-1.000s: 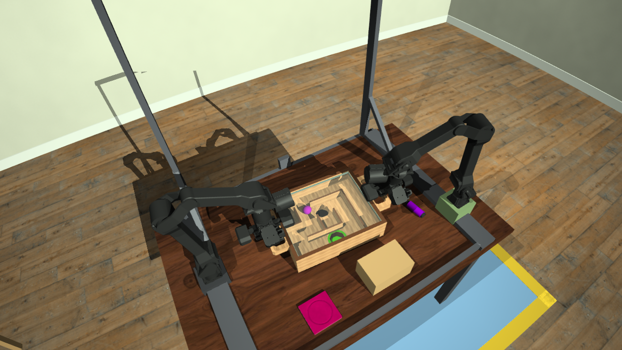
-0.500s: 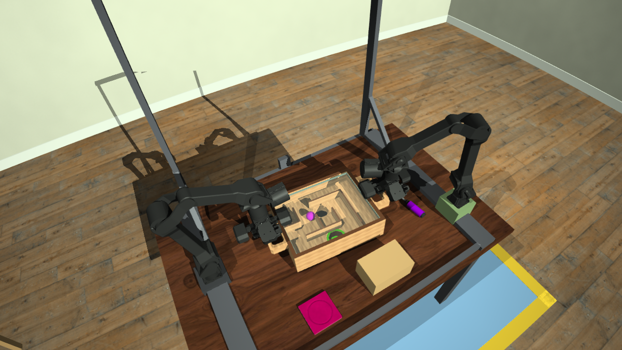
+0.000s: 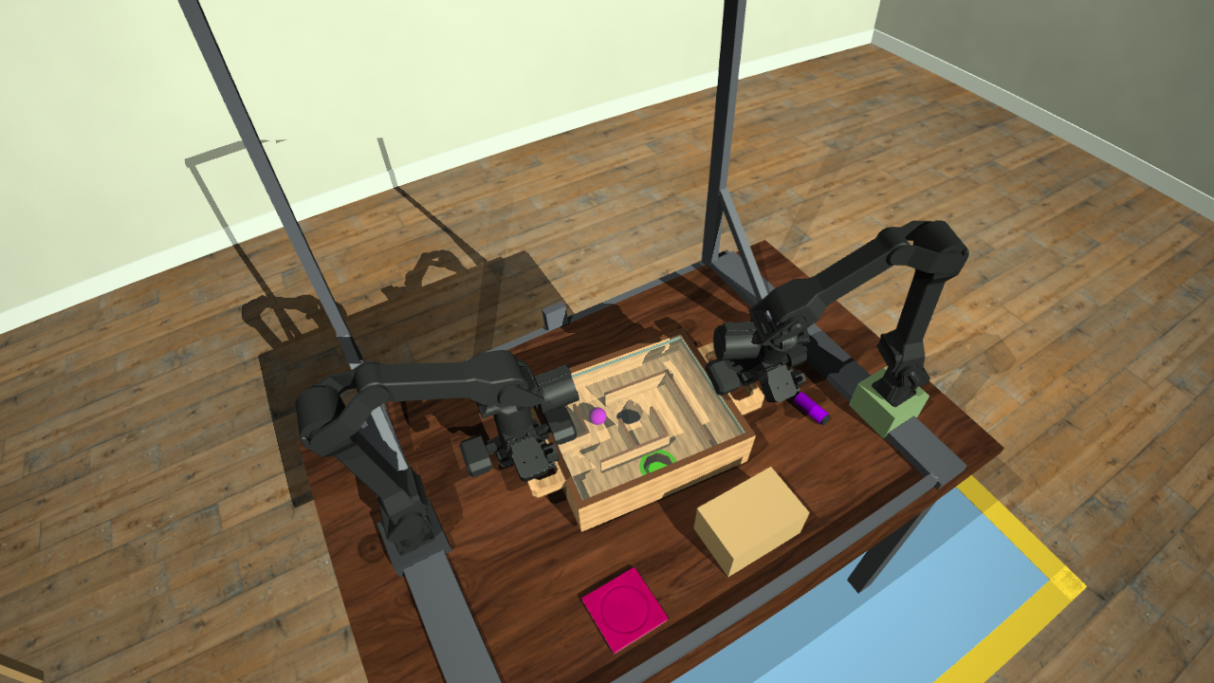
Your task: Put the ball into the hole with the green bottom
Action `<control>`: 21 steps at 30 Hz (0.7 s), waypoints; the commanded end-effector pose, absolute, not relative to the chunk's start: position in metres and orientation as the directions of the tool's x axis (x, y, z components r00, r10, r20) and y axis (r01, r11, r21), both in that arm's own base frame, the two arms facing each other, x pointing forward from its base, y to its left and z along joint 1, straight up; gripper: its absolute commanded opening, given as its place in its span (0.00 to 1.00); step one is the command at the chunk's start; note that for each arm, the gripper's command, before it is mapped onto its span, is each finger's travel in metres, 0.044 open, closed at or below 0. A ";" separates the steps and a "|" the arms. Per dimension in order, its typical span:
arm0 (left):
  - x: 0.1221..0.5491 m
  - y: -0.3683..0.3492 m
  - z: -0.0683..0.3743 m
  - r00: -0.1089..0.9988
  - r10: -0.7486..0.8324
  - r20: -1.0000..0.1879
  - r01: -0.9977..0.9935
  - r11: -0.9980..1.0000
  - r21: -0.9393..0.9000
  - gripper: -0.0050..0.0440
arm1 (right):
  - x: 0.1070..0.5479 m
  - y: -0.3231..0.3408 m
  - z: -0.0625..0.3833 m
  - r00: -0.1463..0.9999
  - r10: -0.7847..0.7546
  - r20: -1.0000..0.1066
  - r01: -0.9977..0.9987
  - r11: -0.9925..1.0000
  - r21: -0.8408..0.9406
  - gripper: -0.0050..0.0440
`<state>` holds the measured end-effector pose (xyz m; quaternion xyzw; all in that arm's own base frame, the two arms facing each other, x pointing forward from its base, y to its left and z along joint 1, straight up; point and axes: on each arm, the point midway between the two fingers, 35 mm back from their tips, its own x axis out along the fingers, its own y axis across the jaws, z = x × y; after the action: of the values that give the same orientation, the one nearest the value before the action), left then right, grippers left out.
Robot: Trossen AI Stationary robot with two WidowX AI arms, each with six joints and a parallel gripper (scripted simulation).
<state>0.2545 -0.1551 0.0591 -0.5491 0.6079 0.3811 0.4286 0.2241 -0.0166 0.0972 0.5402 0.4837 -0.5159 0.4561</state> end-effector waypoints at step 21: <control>0.250 -0.164 0.068 -0.001 -0.361 -0.933 -0.992 0.118 -0.044 0.00 | 0.230 -0.014 0.117 0.023 0.039 -0.999 0.994 -0.111 0.018 0.00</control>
<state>0.2554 -0.1565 0.0584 -0.5425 0.6076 0.3880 0.4313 0.2232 -0.0161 0.0983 0.5391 0.4773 -0.5178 0.4620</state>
